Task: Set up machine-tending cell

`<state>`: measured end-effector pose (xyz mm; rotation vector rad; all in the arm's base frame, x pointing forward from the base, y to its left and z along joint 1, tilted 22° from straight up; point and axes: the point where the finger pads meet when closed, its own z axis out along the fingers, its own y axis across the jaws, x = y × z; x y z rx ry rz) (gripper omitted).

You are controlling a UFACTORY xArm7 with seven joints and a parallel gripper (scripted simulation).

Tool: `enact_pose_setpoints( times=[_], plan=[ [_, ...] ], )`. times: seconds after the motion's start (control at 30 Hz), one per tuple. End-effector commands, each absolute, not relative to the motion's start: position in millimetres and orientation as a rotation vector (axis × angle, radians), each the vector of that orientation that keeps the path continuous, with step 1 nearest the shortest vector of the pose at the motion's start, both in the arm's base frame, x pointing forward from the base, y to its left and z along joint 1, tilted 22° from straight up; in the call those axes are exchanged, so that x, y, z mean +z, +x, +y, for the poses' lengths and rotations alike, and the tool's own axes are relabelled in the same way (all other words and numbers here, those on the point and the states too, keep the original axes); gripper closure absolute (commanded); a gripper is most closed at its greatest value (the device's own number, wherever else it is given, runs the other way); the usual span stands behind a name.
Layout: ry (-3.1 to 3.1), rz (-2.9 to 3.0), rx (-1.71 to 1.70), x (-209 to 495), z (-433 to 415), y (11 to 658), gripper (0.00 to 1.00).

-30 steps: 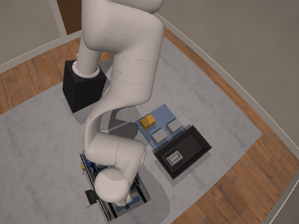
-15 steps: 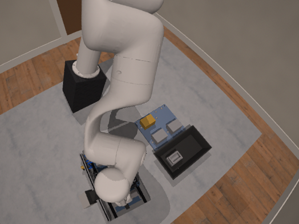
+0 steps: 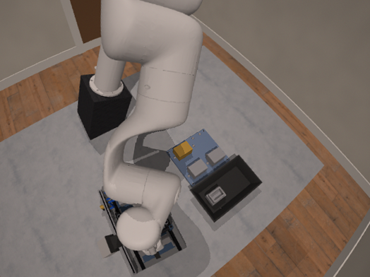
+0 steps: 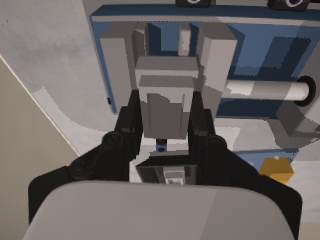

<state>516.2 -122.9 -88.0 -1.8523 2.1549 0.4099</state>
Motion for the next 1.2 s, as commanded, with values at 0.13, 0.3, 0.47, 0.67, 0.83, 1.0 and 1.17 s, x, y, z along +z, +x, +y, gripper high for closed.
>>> enact_pose_setpoints(
  times=[0.13, 0.3, 0.47, 0.67, 0.83, 1.0, 1.17],
  plan=[
    [-1.851, 2.155, 0.403, -79, -128, 517, 1.00],
    [-1.851, 2.155, 0.403, -70, -131, 517, 1.00],
    [-1.851, 2.155, 0.403, -63, -134, 517, 1.00],
    [-1.851, 2.156, 0.403, -55, -138, 517, 1.00],
    [-1.851, 2.155, 0.403, -50, -140, 517, 1.00],
    [-1.851, 2.156, 0.403, -48, -141, 517, 1.00],
    [-1.851, 2.156, 0.403, -48, -141, 517, 1.00]
  ],
)
